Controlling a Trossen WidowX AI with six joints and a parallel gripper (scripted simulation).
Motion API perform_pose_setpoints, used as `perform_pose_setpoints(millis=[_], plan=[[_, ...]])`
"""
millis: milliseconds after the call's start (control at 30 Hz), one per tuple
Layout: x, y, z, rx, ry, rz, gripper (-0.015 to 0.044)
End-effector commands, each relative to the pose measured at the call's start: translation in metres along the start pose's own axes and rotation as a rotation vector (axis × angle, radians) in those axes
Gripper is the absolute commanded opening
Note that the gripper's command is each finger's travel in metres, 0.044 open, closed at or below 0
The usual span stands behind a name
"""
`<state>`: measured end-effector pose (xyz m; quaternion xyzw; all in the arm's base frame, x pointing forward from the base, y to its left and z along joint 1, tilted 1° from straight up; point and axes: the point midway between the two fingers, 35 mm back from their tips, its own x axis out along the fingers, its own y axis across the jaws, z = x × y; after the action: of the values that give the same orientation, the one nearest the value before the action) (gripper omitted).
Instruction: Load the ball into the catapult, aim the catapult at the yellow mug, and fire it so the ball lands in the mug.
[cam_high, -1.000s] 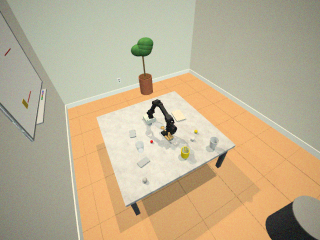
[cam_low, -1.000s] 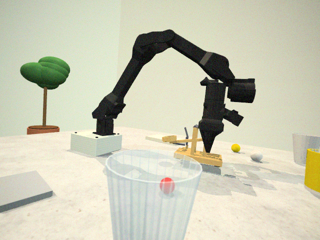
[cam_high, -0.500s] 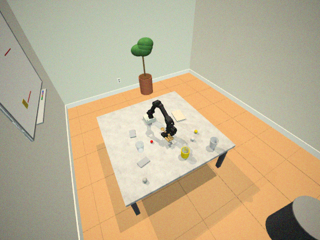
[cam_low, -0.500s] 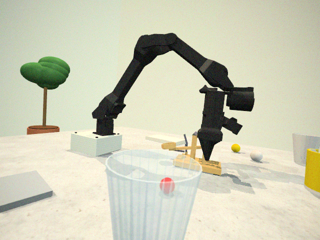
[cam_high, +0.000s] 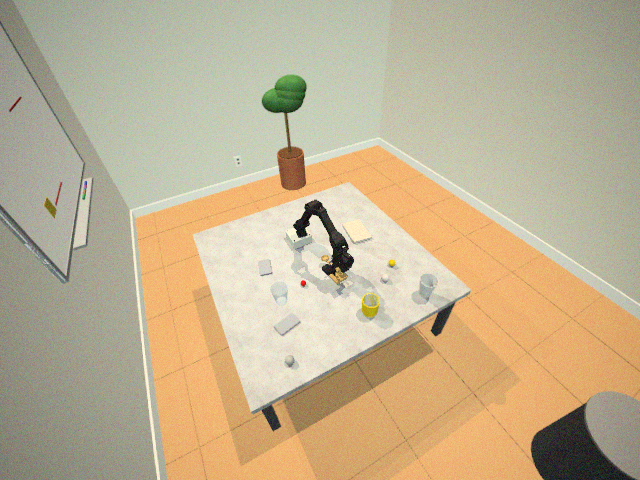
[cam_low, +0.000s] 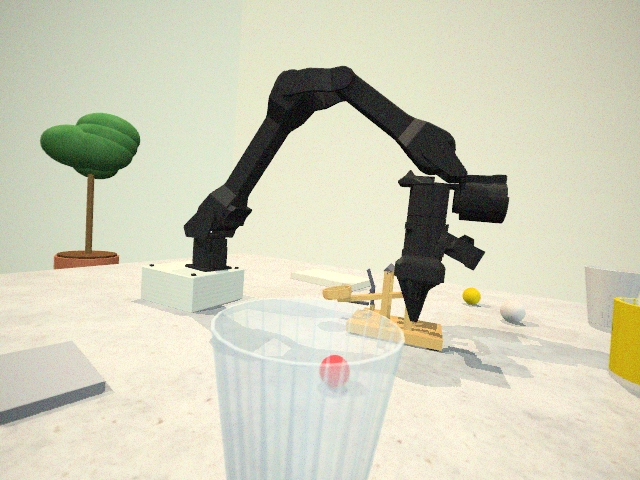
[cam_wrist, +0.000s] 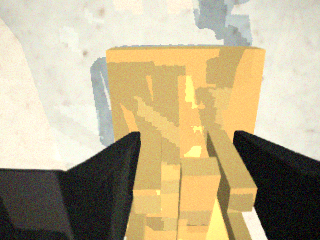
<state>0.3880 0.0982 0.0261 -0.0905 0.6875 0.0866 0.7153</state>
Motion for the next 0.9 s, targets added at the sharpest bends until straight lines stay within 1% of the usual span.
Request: perform_pose_setpoints(millis=[0, 167, 233, 367, 433, 533, 567, 767, 800, 867], plan=[[-0.001, 0.0, 0.0, 0.0, -0.001, 0.0, 0.0263], [-0.004, 0.0, 0.001, 0.0, -0.001, 0.0, 0.0394], [-0.025, 0.0, 0.003, 0.0, -0.001, 0.0, 0.044], [-0.09, 0.0, 0.001, 0.0, -0.001, 0.0, 0.044], [-0.1, 0.0, -0.001, 0.0, 0.0, 0.0, 0.044], [-0.1, 0.0, -0.001, 0.0, 0.0, 0.0, 0.044], [-0.088, 0.0, 0.002, -0.002, -0.011, 0.0, 0.044], [-0.096, 0.0, -0.002, 0.002, -0.014, 0.0, 0.044], [-0.093, 0.0, -0.002, 0.002, -0.014, 0.0, 0.044], [-0.072, 0.0, -0.001, 0.002, -0.014, 0.0, 0.044]])
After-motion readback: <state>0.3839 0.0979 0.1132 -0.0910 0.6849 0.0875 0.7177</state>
